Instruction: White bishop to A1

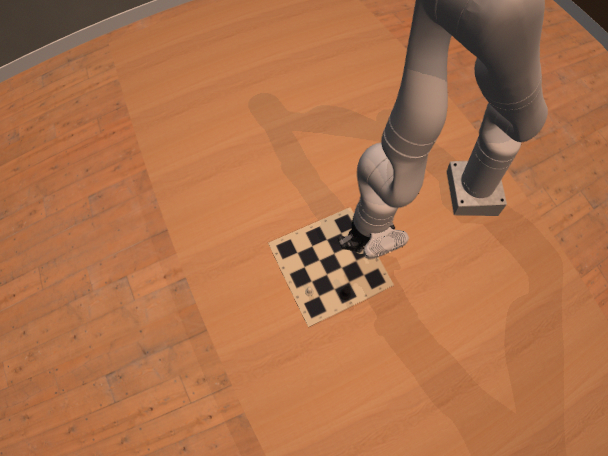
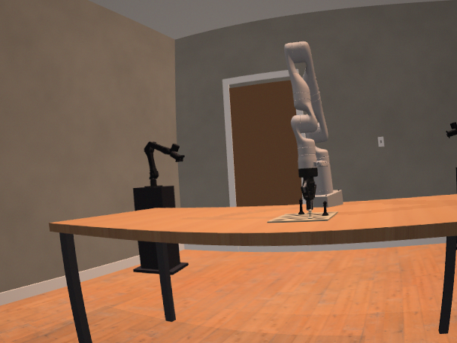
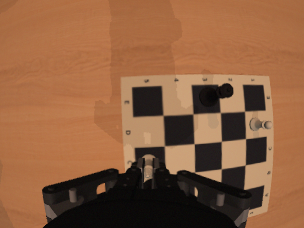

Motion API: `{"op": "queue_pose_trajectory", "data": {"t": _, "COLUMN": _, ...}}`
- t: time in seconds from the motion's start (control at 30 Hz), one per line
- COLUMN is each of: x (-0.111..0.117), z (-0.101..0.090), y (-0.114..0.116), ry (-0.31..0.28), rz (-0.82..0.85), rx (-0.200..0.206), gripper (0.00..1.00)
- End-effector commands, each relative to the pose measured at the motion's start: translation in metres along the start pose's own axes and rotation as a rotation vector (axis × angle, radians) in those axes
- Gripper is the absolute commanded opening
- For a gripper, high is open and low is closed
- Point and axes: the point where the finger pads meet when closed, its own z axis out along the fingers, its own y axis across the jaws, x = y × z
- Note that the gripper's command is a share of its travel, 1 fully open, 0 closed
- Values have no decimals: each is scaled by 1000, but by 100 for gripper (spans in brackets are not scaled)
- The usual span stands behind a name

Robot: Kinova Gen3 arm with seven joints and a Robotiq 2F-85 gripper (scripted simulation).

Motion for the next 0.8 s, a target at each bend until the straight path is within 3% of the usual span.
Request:
{"op": "queue_pose_trajectory", "data": {"t": 0.0, "x": 0, "z": 0, "y": 0, "ry": 0, "rz": 0, "rx": -1, "gripper": 0}}
{"op": "queue_pose_trajectory", "data": {"t": 0.47, "x": 0, "z": -2, "y": 0, "ry": 0, "rz": 0, "rx": -1, "gripper": 0}}
{"op": "queue_pose_trajectory", "data": {"t": 0.77, "x": 0, "z": -29, "y": 0, "ry": 0, "rz": 0, "rx": -1, "gripper": 0}}
